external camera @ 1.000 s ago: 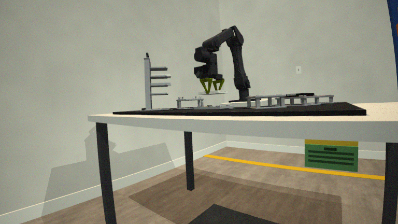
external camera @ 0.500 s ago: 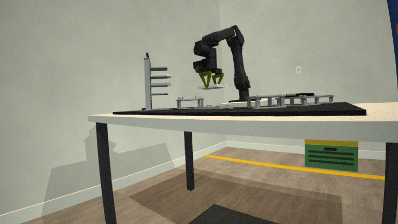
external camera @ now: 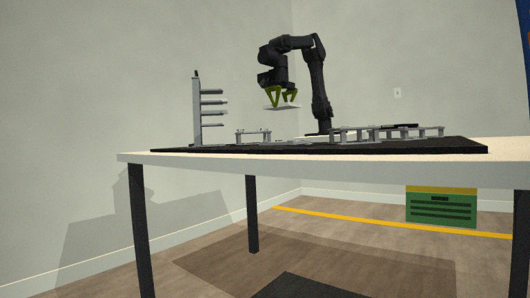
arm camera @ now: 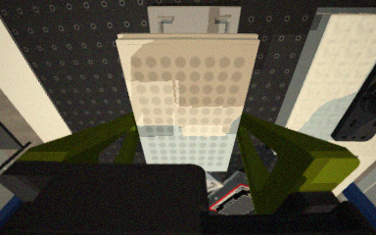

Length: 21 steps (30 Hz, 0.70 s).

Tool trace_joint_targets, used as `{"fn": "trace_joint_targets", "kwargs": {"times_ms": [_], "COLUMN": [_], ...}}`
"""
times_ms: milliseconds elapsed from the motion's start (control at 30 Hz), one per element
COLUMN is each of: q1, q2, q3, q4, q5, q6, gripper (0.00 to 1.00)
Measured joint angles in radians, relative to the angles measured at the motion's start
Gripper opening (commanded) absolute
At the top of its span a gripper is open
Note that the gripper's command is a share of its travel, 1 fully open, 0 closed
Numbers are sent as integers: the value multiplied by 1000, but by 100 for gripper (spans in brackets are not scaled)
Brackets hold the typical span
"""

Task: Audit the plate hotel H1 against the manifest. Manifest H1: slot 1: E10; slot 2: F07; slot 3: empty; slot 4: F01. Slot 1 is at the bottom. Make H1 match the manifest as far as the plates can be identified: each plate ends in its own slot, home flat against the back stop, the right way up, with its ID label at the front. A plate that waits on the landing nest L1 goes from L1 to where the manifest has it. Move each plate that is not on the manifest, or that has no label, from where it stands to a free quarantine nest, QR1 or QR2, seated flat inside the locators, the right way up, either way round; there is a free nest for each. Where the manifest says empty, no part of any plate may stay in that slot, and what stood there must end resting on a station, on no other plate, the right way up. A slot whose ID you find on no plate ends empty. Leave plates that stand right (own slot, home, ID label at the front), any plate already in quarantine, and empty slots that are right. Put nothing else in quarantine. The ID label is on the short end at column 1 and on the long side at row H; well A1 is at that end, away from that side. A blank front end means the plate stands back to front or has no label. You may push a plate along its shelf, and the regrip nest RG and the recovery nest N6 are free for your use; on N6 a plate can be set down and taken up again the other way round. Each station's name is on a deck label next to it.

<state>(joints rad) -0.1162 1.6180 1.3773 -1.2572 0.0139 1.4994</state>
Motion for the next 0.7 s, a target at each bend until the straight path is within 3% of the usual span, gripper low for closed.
{"fn": "trace_joint_targets", "kwargs": {"times_ms": [700], "q1": [0], "q2": [13], "q3": [214], "q4": [-200], "q5": [0], "q6": [3], "gripper": [86]}}
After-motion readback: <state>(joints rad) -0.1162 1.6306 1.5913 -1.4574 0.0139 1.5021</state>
